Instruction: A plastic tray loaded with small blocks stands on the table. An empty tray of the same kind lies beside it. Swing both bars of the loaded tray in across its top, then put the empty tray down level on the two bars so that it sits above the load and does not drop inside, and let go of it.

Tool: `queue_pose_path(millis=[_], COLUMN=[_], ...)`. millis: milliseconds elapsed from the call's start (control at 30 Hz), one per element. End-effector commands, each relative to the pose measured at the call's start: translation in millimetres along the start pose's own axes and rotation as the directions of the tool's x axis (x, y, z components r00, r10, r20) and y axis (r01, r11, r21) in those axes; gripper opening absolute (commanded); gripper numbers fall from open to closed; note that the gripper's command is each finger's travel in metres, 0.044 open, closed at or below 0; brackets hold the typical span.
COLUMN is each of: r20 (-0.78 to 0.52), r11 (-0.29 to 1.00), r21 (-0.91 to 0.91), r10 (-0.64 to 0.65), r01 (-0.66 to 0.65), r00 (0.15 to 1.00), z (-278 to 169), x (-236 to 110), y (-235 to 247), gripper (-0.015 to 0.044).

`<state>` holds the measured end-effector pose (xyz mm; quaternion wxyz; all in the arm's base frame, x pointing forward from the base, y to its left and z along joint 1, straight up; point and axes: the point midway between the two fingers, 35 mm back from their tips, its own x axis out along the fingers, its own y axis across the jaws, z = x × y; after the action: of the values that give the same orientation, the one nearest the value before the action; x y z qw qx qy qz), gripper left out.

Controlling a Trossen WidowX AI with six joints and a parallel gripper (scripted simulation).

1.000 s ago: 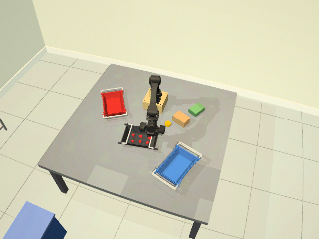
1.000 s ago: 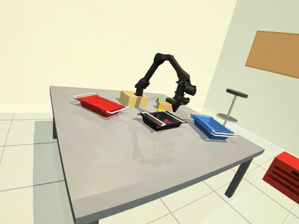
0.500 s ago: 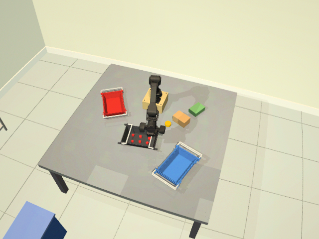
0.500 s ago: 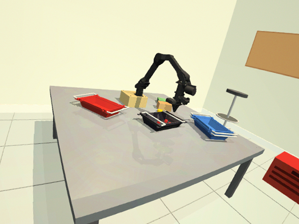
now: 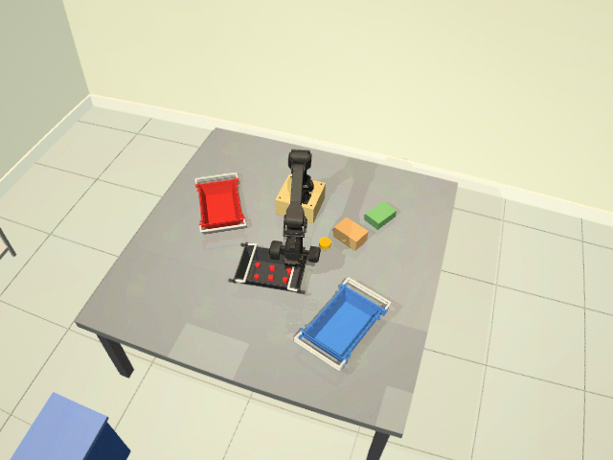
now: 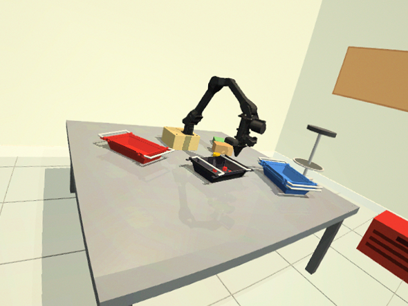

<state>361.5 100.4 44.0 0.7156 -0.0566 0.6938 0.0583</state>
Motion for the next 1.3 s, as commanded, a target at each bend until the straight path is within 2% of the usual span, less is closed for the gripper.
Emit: queue_pose_path(millis=[0, 900, 1133, 1267], r20=[0.0, 0.0, 0.0, 0.001], r11=[1.0, 1.0, 1.0, 1.0], r21=[0.0, 0.0, 0.0, 0.0], r10=[0.0, 0.0, 0.0, 0.0], r01=[0.0, 0.0, 0.0, 0.0], r00=[1.0, 1.0, 1.0, 1.0], z=[0, 0, 1, 7], x=[0, 0, -2, -30], y=[0, 0, 0, 1], gripper=[0.0, 0.0, 0.0184, 0.0289])
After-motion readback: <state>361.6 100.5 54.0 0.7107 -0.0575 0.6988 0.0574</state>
